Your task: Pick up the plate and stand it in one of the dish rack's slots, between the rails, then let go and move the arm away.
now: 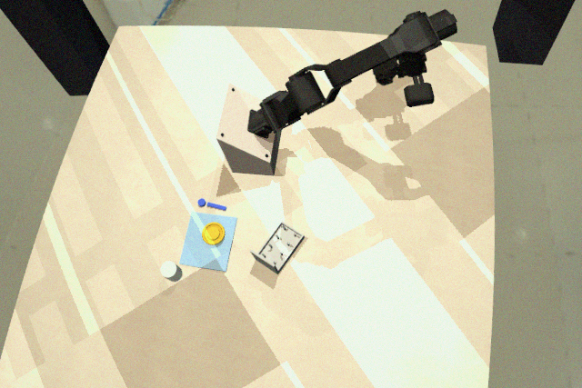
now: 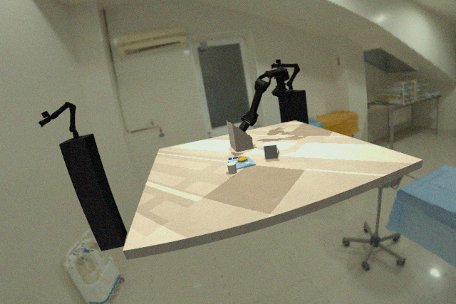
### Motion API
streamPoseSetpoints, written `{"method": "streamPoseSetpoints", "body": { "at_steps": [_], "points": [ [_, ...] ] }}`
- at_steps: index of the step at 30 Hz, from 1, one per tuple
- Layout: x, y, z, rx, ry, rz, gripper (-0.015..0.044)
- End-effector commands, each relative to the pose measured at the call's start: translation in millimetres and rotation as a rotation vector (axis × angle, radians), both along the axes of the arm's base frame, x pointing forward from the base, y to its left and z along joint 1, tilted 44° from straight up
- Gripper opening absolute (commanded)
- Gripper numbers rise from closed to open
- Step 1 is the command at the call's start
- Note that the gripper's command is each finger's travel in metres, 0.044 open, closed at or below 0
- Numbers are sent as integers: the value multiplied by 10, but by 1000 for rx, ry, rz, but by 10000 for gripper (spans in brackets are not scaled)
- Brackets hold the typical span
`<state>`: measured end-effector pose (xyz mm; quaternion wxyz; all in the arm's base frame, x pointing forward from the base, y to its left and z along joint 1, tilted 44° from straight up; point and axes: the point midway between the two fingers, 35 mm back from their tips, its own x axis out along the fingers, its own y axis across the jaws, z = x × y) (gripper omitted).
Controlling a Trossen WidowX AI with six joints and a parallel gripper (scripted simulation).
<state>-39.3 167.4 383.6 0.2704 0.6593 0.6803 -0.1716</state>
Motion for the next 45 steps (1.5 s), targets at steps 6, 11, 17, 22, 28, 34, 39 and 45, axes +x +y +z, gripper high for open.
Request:
{"method": "streamPoseSetpoints", "body": {
  "at_steps": [6,11,17,22,28,34,39,45],
  "points": [
    [57,100,-70,-30,34,-104,400],
    [142,210,-149,-58,73,-221,400],
    [270,331,-238,-82,117,-356,400],
    [380,427,-324,-108,164,-469,400],
    [529,538,-442,-141,233,-612,400],
    [700,629,-565,-172,302,-752,400],
    [856,689,-670,-197,360,-868,400],
    [1056,739,-798,-221,433,-1007,400]
  ]
}}
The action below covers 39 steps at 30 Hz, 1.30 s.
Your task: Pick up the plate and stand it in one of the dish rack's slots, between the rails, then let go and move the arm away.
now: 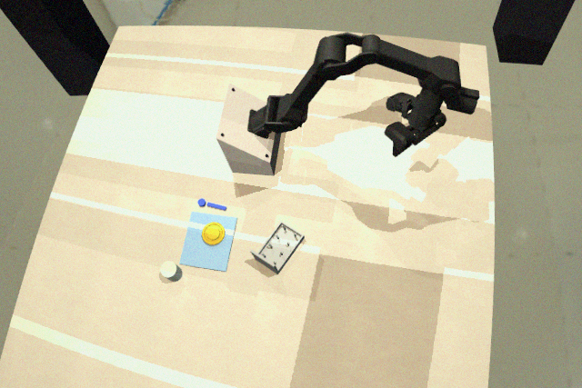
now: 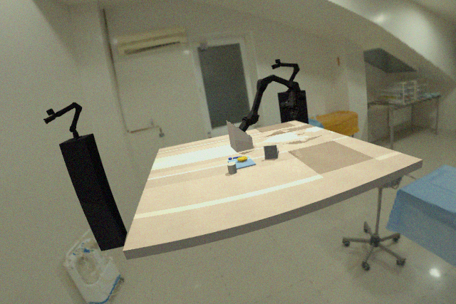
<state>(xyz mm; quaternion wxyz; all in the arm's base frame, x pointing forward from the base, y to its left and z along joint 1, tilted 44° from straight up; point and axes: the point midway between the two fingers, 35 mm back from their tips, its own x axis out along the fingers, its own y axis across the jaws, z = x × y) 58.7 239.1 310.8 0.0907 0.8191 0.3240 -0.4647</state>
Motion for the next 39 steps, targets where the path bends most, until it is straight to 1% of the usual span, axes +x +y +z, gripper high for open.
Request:
{"method": "streamPoseSetpoints", "body": {
  "at_steps": [1,17,26,39],
  "points": [
    [111,28,-91,-14,42,-81,400],
    [719,20,-455,-34,232,-500,400],
    [1087,-93,-617,-20,309,-713,400],
    [1564,-341,-968,-16,482,-1077,400]
  ]
}}
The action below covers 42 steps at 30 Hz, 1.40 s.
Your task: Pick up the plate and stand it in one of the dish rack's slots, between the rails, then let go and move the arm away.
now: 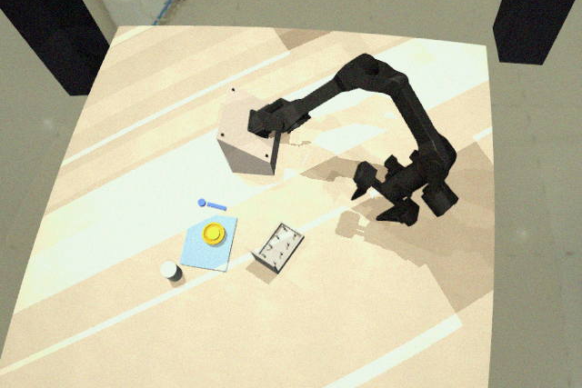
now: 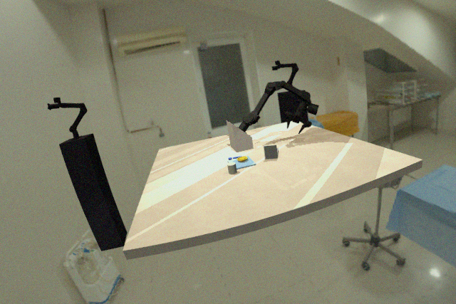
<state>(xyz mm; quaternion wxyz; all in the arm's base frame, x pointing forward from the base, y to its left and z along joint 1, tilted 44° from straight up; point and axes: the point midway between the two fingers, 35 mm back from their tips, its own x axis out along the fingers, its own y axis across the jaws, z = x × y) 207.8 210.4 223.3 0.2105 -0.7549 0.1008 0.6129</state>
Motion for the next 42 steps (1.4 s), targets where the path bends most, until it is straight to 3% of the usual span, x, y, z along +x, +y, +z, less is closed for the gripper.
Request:
{"method": "streamPoseSetpoints", "body": {
  "at_steps": [1,42],
  "points": [
    [105,-80,-123,1,55,-91,400],
    [1047,-1624,-1129,156,567,-1321,400]
  ]
}}
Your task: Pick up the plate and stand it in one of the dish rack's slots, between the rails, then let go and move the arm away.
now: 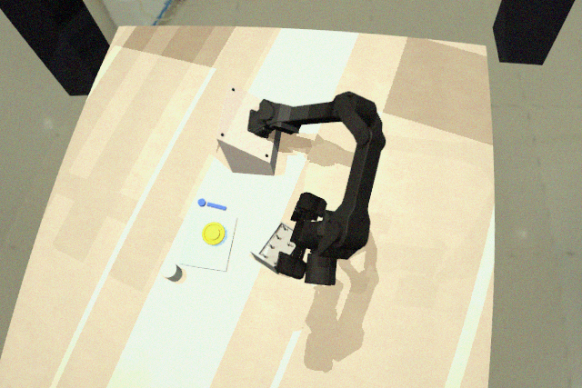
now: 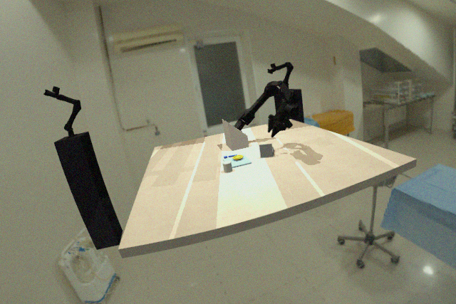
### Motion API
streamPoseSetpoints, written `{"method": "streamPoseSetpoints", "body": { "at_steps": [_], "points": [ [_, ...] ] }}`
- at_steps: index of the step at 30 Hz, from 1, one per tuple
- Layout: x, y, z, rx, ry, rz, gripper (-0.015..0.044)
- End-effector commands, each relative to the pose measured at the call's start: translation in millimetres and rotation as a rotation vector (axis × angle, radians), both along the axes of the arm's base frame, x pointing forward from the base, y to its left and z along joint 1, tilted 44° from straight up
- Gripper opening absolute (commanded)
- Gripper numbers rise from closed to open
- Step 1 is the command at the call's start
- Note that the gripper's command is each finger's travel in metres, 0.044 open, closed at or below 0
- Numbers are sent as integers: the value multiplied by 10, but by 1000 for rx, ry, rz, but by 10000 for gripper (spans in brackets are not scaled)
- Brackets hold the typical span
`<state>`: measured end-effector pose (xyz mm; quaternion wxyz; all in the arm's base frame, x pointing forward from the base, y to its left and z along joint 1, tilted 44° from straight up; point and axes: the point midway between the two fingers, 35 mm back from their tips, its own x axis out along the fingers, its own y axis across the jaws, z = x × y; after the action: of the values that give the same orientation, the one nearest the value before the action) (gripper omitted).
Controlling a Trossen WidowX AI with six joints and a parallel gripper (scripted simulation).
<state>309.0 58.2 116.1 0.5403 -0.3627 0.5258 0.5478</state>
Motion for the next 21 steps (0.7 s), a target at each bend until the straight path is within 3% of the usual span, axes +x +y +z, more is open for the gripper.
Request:
{"method": "streamPoseSetpoints", "body": {
  "at_steps": [1,21],
  "points": [
    [45,-149,-82,19,39,-107,400],
    [87,-1116,-540,124,241,-700,400]
  ]
}}
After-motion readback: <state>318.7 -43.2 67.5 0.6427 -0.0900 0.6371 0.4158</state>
